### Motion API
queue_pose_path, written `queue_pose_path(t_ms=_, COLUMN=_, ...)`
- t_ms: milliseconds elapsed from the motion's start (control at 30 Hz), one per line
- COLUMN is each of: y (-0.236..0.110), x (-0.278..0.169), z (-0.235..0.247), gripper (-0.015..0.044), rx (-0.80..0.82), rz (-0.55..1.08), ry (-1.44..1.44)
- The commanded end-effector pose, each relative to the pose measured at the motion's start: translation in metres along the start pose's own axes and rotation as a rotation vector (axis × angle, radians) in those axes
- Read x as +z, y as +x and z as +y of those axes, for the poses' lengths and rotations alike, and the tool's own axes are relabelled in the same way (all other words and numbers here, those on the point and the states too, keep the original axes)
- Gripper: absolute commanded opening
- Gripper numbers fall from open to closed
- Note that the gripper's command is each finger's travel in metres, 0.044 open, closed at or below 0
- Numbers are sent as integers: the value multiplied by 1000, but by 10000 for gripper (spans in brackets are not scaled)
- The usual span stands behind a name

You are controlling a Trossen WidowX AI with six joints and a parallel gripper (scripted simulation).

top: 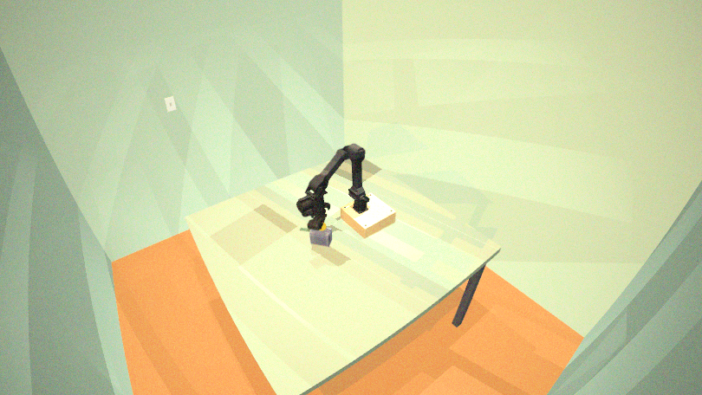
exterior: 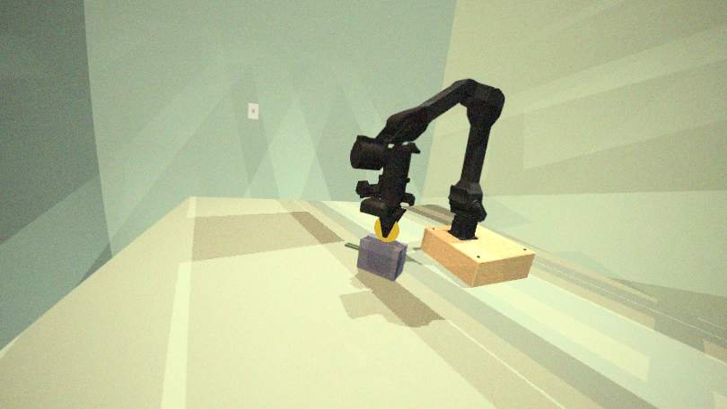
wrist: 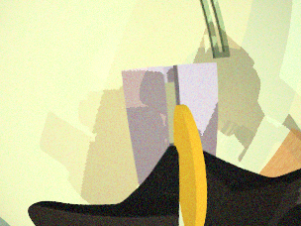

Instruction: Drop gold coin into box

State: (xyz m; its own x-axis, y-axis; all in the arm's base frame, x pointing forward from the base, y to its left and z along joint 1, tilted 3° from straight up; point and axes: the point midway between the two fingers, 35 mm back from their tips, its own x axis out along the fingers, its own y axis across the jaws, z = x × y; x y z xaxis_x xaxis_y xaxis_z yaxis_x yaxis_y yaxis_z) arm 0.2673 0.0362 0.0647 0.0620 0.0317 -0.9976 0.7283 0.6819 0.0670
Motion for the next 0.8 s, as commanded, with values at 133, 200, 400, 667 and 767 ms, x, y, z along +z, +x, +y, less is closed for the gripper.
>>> queue_pose_path(t_ms=133, y=0, x=0, z=0, gripper=161, rx=1, rz=-1, ry=0)
queue_pose_path(t_ms=200, y=0, x=0, z=0, gripper=161, rx=1, rz=-1, ry=0)
queue_pose_path(t_ms=400, y=0, x=0, z=0, gripper=161, rx=1, rz=-1, ry=0)
queue_pose_path(t_ms=667, y=-21, x=0, z=0, gripper=371, rx=0, rz=-1, ry=0)
queue_pose_path(t_ms=767, y=-52, x=-1, z=-2, gripper=440, rx=-2, rz=2, ry=1)
